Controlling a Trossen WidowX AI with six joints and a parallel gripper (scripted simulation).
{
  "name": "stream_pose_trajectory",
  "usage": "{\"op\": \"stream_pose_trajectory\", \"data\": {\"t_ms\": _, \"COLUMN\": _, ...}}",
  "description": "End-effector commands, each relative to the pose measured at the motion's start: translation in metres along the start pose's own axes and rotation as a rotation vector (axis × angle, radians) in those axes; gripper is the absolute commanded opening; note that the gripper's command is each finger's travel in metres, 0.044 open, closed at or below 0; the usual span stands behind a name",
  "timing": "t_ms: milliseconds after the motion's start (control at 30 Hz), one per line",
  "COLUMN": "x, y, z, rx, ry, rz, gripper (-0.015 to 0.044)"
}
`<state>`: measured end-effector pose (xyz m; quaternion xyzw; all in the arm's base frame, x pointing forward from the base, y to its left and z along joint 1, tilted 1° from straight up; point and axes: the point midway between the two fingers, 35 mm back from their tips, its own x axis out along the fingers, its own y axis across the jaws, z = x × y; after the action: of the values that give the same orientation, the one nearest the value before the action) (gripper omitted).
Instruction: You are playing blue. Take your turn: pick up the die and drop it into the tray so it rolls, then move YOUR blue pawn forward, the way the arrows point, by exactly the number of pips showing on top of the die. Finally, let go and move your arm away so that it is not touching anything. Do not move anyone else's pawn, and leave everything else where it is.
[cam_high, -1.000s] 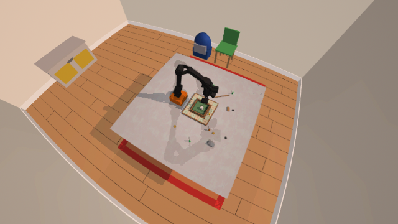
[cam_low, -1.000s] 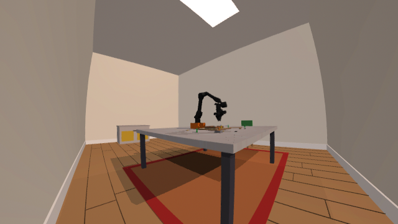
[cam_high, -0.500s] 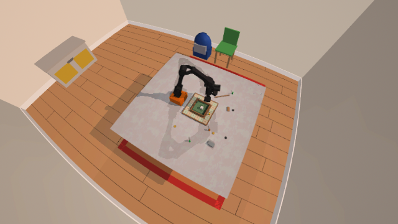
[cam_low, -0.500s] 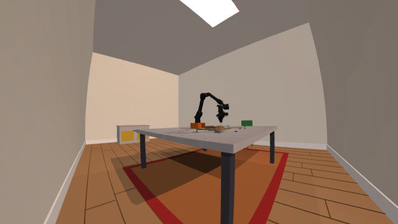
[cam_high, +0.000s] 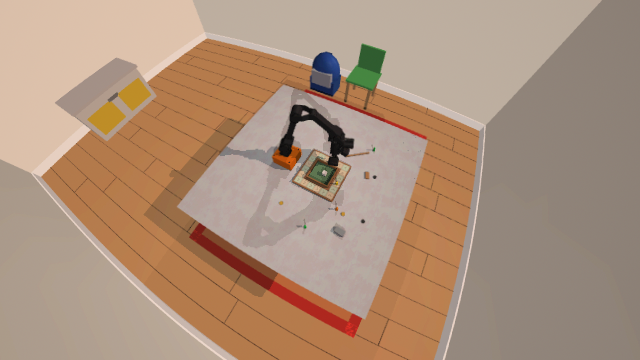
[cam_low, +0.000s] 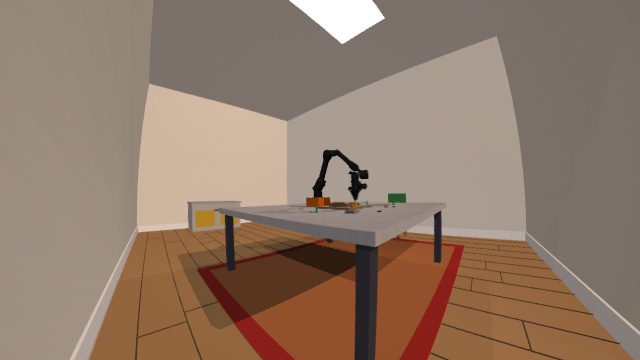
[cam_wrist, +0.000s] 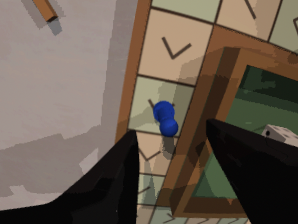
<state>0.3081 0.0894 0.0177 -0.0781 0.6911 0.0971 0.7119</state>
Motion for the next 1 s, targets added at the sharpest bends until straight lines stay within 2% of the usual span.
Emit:
{"op": "stream_pose_trajectory", "data": {"t_ms": 0, "x": 0.009, "y": 0.0, "z": -0.001, "rx": 0.004, "ry": 0.01, "rz": 0.0, "gripper": 0.02}}
{"op": "stream_pose_trajectory", "data": {"t_ms": 467, "x": 0.029, "y": 0.0, "z": -0.003, "rx": 0.004, "ry": 0.01, "rz": 0.0, "gripper": 0.02}}
{"op": "stream_pose_trajectory", "data": {"t_ms": 667, "x": 0.029, "y": 0.0, "z": -0.003, "rx": 0.004, "ry": 0.01, "rz": 0.0, "gripper": 0.0043}}
{"op": "stream_pose_trajectory", "data": {"t_ms": 967, "x": 0.028, "y": 0.0, "z": -0.002, "rx": 0.004, "ry": 0.01, "rz": 0.0, "gripper": 0.0}}
